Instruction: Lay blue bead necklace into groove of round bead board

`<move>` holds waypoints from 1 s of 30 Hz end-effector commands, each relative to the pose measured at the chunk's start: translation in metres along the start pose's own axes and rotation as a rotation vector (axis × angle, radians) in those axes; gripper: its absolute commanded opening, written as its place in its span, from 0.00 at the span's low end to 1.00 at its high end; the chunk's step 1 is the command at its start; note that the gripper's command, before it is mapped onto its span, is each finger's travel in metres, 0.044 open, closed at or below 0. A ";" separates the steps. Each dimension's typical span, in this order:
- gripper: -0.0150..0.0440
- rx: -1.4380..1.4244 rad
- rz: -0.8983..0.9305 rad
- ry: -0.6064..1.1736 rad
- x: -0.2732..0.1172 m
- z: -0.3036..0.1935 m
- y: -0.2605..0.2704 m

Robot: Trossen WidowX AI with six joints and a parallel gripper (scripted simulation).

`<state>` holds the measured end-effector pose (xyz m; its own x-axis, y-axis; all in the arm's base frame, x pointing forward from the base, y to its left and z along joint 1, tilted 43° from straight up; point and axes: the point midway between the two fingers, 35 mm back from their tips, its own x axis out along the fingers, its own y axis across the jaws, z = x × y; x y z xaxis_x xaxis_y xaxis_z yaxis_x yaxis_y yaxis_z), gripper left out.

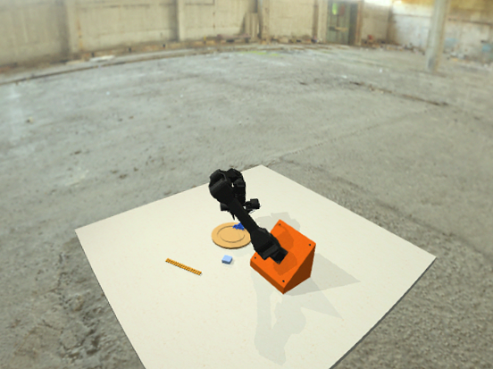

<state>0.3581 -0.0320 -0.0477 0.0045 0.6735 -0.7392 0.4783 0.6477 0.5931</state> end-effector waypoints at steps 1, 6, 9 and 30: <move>0.47 -0.522 0.000 0.004 0.000 -0.007 0.011; 0.46 -1.023 0.002 0.005 -0.001 -0.011 0.019; 0.46 -1.323 0.003 0.004 -0.001 -0.013 0.024; 0.46 -1.869 0.006 0.004 -0.002 -0.018 0.033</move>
<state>0.3598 -0.0094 -0.0223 0.0052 0.6717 -0.7408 -0.9667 0.1928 0.1681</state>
